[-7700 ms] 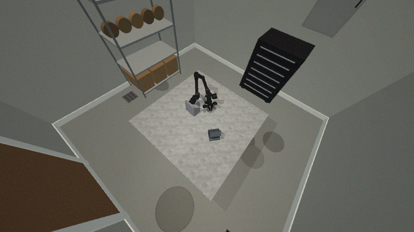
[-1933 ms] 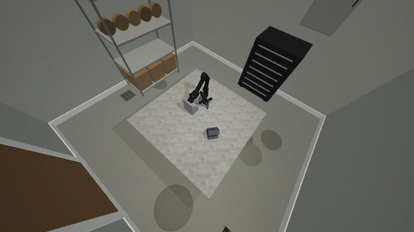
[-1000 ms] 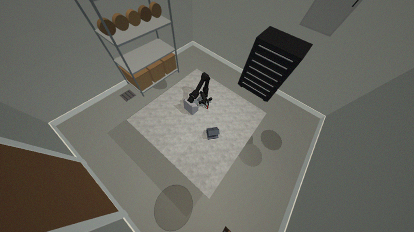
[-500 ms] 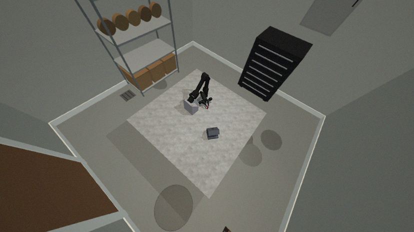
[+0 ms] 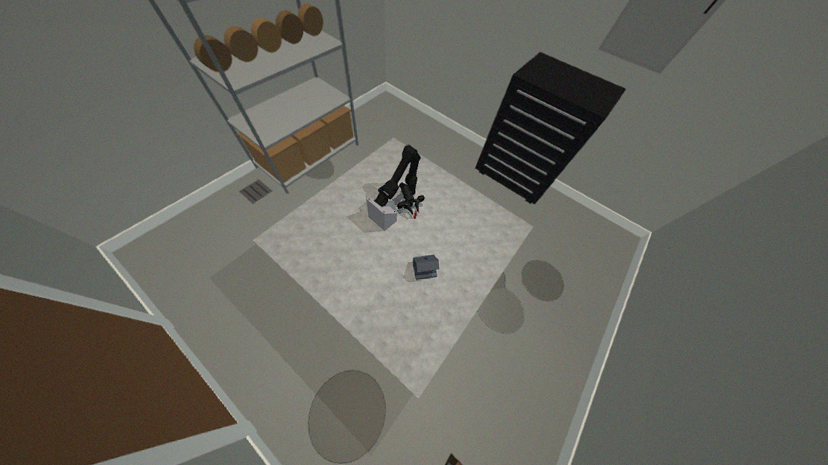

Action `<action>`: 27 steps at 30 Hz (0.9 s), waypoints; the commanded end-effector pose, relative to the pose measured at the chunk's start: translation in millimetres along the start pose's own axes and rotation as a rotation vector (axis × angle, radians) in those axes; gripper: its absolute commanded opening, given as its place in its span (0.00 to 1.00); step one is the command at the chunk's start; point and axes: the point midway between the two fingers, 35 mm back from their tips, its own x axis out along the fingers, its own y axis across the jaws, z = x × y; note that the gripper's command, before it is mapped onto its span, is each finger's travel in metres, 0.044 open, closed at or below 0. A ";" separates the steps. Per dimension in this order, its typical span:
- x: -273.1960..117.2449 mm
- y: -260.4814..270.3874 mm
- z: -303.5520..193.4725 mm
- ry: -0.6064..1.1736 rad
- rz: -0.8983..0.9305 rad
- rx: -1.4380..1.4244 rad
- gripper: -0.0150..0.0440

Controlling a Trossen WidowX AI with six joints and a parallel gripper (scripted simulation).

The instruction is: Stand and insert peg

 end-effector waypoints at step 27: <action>-29.6 -17.9 -104.2 -0.002 0.000 0.003 1.00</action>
